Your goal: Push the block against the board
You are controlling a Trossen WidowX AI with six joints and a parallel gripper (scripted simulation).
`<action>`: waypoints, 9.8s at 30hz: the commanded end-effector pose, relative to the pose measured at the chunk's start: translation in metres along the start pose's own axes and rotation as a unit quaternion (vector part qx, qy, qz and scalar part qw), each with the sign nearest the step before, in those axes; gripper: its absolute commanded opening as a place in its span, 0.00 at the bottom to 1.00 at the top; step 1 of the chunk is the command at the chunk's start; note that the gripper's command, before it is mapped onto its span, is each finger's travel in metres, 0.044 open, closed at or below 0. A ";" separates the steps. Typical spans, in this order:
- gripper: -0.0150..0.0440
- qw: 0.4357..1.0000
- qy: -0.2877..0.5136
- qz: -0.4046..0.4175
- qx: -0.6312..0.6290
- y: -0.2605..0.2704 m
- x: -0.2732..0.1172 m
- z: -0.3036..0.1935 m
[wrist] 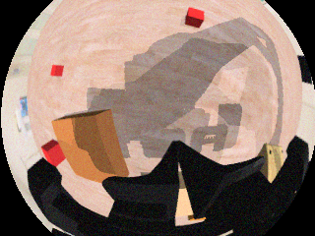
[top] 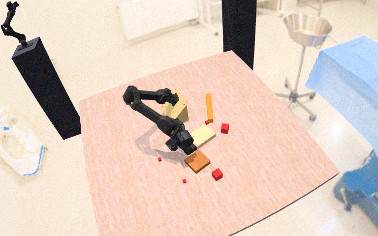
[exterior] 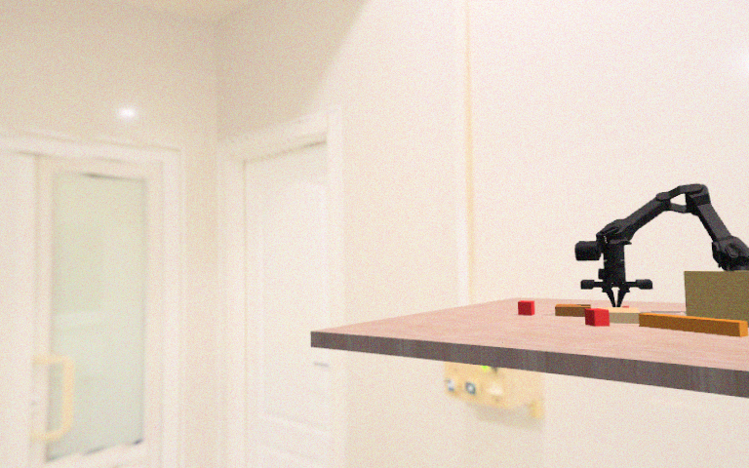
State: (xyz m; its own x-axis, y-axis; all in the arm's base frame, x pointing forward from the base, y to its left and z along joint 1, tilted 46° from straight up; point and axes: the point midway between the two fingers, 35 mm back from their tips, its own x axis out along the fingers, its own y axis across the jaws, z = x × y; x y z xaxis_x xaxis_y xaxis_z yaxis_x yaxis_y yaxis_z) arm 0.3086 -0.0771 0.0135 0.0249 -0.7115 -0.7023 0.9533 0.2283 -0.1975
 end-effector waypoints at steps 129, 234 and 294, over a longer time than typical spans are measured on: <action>0.25 0.000 -0.005 0.005 -1.000 0.004 -0.003 -0.209; 0.25 0.000 -0.004 0.001 -1.000 0.004 -0.002 -0.128; 0.25 0.425 -0.008 0.006 -0.905 0.007 -0.056 -0.157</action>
State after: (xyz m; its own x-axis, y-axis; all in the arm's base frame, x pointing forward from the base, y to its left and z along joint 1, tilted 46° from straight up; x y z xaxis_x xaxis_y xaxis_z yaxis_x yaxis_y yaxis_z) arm 0.2665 0.0693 -0.0573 0.0411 -0.7020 -0.7110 -0.8793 0.3125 -0.3595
